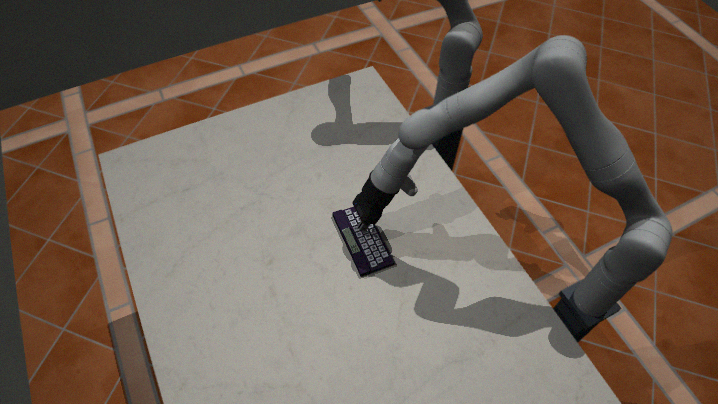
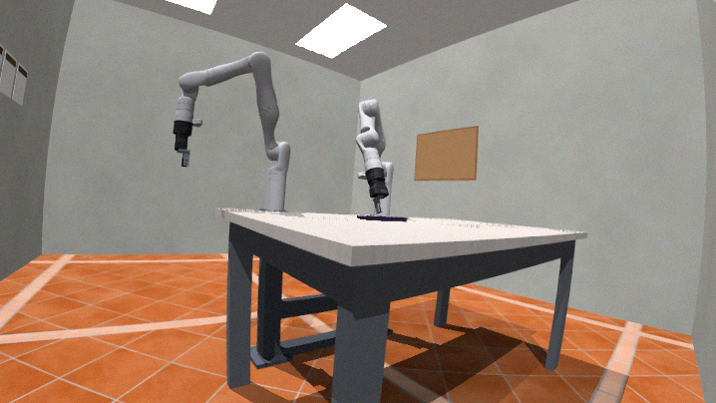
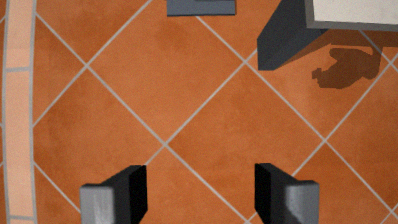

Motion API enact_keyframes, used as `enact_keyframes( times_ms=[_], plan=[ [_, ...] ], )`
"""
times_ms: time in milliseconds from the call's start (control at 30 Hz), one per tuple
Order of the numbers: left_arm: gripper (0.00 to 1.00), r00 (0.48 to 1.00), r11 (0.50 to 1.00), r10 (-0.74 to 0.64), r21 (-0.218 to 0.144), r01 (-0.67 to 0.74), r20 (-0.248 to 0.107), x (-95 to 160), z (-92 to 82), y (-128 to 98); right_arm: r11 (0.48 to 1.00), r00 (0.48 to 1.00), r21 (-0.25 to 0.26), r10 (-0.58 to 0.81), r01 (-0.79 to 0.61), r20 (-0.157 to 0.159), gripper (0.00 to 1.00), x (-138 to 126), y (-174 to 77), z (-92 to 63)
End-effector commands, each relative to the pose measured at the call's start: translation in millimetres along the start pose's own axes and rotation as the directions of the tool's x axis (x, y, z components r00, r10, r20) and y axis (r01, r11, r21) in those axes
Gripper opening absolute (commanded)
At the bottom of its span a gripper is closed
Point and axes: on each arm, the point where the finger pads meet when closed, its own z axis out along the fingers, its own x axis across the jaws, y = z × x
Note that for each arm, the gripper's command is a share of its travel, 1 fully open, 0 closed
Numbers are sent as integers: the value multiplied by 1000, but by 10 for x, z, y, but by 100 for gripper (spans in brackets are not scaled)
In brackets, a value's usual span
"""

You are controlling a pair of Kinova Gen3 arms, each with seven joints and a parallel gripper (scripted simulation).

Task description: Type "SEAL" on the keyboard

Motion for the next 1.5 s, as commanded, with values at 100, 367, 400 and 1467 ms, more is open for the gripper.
enact_keyframes(
  times_ms=[100,367,400,1467],
  plan=[
    [0,1000,1000,-1,0,1,-1,-360,-2,16,1000,1000,-1,0,0,0,100,0,3,-6],
    [0,1000,1000,-1,-1,1,-1,-534,-2,16,1000,1000,-1,0,0,0,100,0,3,-6],
    [0,1000,1000,-1,-1,1,-1,-534,-2,16,1000,1000,-1,0,0,0,100,0,3,-6],
    [0,1000,1000,-1,0,1,-1,-539,66,-16,1000,1000,-1,0,0,0,100,0,3,-6]
  ],
)
